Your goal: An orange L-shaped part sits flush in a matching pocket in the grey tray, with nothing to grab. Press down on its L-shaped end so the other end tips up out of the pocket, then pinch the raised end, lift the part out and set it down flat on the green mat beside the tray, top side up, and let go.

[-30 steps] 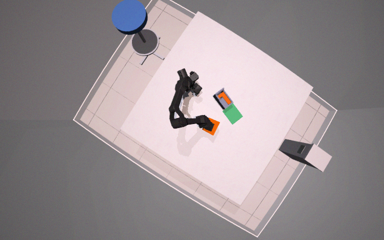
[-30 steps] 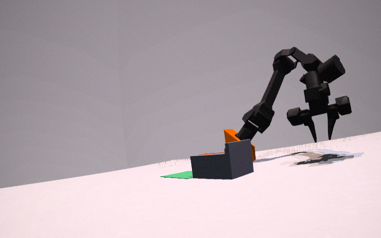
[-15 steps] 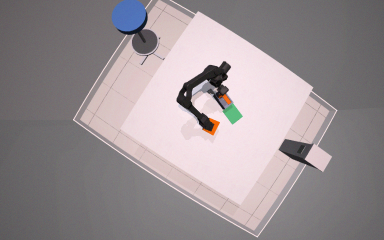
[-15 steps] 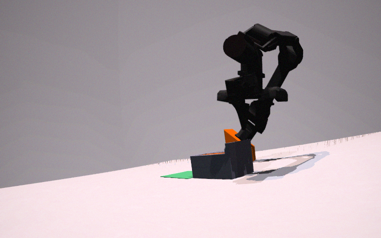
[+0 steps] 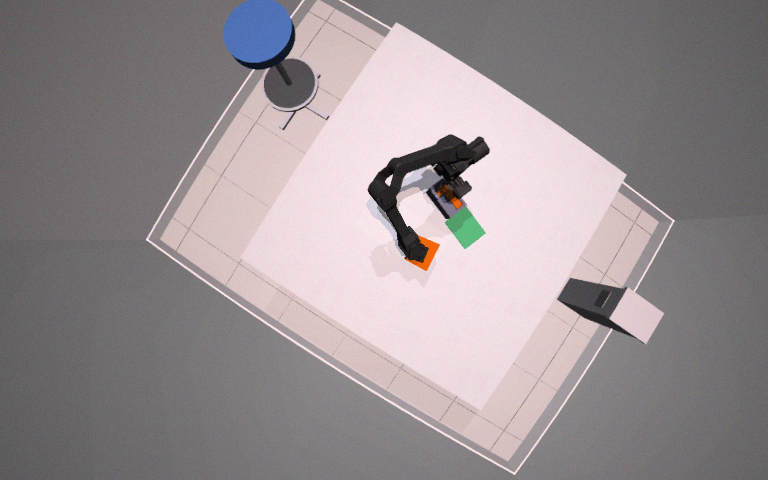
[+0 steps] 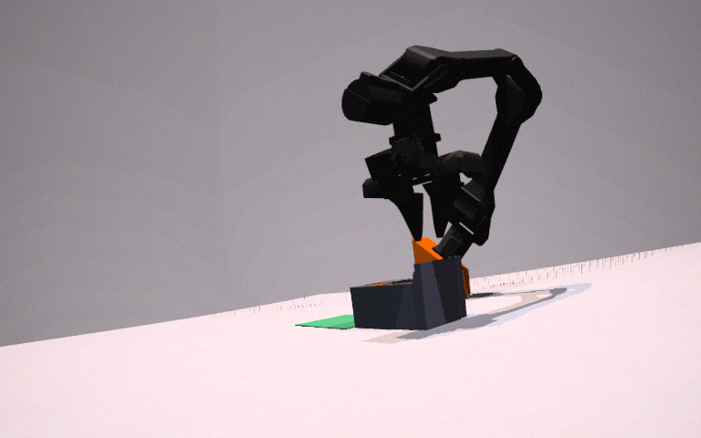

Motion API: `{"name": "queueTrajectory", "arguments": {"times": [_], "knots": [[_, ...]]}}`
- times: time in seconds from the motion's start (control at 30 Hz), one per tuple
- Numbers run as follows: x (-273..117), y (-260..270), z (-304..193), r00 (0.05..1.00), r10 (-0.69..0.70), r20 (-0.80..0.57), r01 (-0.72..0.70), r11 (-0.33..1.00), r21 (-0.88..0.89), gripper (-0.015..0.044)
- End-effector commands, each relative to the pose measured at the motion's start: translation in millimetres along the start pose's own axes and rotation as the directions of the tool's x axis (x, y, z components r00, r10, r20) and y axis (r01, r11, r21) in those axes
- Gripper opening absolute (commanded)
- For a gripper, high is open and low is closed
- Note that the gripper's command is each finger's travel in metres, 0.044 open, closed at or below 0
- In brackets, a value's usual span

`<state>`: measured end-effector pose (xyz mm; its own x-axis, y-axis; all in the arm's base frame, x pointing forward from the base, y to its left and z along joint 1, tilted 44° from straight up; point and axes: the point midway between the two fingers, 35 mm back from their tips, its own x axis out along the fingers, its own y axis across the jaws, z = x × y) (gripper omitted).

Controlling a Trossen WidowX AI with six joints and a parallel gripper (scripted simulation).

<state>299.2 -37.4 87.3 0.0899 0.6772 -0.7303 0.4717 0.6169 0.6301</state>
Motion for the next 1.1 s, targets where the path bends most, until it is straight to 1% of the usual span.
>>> {"name": "queueTrajectory", "arguments": {"times": [0.0,0.07,0.3,1.07], "knots": [[37,1,-6,1.0,0.005,-0.018,-0.005,1.0,0.005,0.018],[46,1,-7,1.0,0.006,-0.019,-0.006,1.0,0.005,0.018],[49,1,-7,1.0,0.006,-0.019,-0.006,1.0,0.005,0.018],[82,1,-8,1.0,0.008,-0.019,-0.008,1.0,0.004,0.018]]}}
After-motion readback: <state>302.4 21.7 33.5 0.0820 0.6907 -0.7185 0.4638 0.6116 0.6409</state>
